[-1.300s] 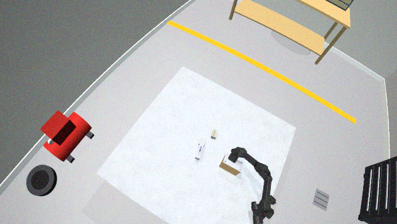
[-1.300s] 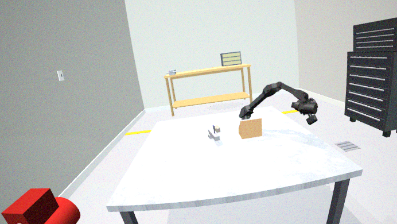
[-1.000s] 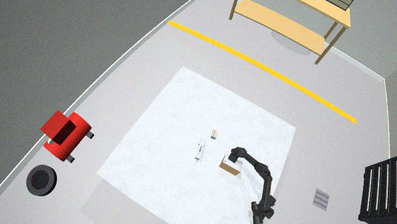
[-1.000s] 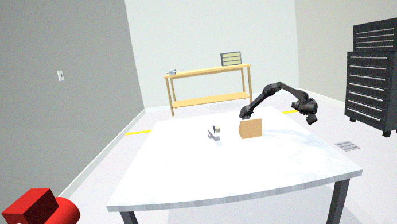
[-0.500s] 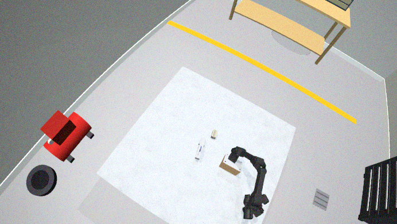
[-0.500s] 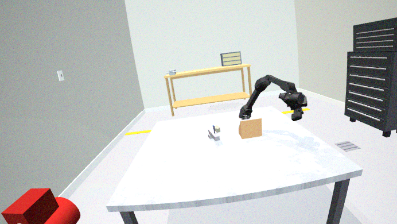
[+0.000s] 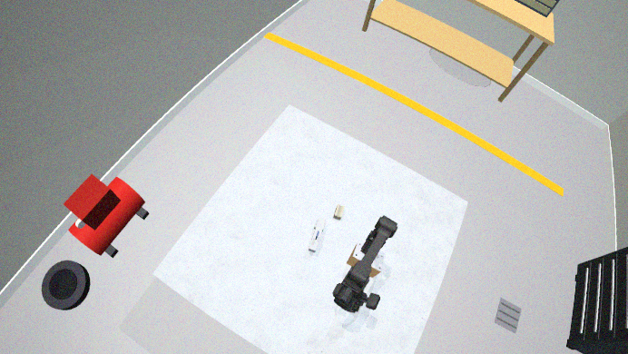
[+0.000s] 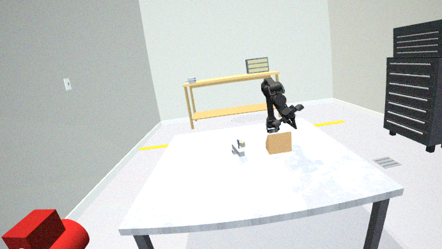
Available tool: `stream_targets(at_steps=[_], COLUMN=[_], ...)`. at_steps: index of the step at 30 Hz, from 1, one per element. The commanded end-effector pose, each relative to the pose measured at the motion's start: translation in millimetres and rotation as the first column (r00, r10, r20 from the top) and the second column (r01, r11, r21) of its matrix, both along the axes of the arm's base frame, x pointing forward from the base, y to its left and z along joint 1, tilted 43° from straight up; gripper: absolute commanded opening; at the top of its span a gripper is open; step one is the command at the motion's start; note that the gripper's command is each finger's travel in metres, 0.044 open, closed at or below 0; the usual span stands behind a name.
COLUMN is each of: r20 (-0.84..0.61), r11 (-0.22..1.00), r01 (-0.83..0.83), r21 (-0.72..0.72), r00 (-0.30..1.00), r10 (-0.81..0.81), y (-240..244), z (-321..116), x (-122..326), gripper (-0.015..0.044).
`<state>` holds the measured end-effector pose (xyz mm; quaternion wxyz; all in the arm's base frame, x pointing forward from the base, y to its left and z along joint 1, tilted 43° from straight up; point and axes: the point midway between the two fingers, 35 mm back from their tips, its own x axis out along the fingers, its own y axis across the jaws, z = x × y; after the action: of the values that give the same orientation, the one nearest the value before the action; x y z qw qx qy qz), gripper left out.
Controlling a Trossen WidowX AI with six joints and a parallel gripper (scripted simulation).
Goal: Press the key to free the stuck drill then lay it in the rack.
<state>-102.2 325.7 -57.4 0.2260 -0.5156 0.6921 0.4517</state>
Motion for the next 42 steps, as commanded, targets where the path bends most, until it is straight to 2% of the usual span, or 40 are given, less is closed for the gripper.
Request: stream_targets(at_steps=[1, 8, 14, 19, 42], r20=[0.223, 0.566, 0.791, 0.894, 0.899], r11=[0.988, 0.907, 0.788, 0.685, 0.678], r01=[0.155, 0.420, 0.605, 0.694, 0.699], r21=[-0.023, 0.019, 0.117, 0.220, 0.227], r00=[0.964, 0.744, 0.423, 0.138, 0.117], r10=[-0.146, -0.356, -0.442, -0.426, -0.422], y=[-6.7, -41.7, -99.3, -156.1, -171.4], z=[8.9, 33.0, 61.9, 88.6, 81.3], x=[72.4, 190.8, 278.5, 330.6, 336.2], gripper=[0.0000, 0.0000, 0.0000, 0.0000, 0.0000])
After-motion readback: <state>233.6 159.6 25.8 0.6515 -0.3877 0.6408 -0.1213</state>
